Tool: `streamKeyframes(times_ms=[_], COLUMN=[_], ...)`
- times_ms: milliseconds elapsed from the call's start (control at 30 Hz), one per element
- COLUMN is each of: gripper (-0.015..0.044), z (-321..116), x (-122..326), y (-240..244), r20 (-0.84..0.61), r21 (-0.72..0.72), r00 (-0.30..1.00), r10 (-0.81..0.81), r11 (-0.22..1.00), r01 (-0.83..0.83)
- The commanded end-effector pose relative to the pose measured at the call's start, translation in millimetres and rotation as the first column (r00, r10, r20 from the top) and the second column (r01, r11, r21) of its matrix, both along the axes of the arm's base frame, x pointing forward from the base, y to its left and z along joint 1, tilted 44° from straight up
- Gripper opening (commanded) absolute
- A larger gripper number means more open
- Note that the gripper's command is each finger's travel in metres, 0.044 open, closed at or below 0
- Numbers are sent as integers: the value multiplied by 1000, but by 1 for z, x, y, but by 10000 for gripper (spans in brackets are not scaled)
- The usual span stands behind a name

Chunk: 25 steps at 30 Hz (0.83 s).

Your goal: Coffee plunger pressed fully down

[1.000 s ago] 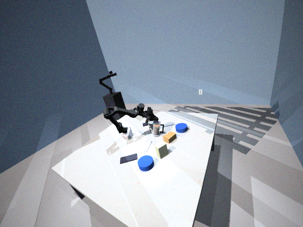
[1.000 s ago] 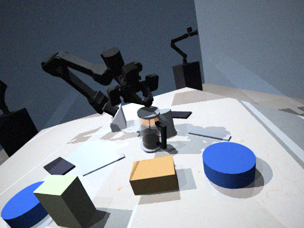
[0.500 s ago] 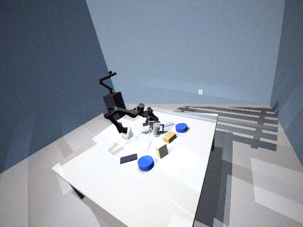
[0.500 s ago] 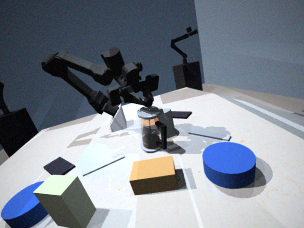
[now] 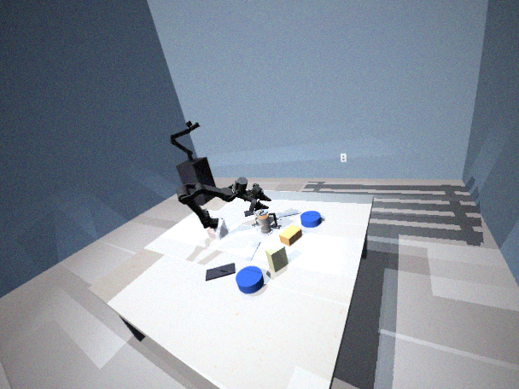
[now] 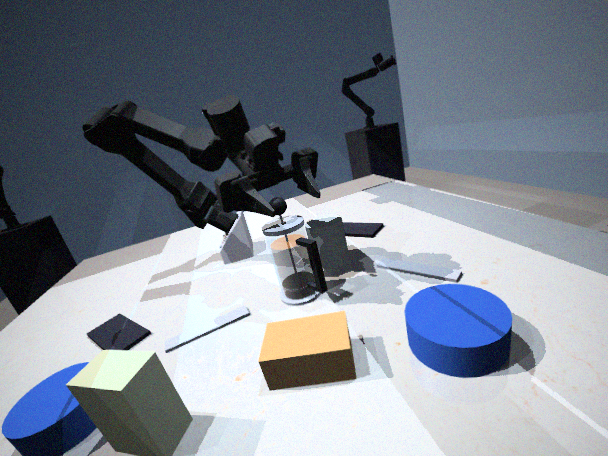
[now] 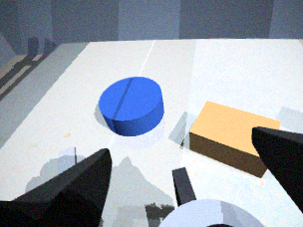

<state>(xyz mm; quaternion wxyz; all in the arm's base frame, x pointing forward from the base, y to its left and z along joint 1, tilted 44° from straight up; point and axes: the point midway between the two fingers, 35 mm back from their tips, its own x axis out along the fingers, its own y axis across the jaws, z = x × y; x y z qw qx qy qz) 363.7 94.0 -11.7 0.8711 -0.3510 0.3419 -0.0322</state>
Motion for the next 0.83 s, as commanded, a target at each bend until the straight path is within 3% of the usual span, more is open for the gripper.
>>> streamKeyframes(times_ms=[0,167,400,800], gripper=[440,440,440,440], z=[0,13,71,71], x=[0,-4,-33,-34], y=[0,12,44,44], r20=[-1,-5,-17,-17], r21=[0,4,-13,-13], r00=[1000,1000,1000,1000], r10=[0,3,-8,-8], r11=[1000,1000,1000,1000], r01=[0,-3,7,7])
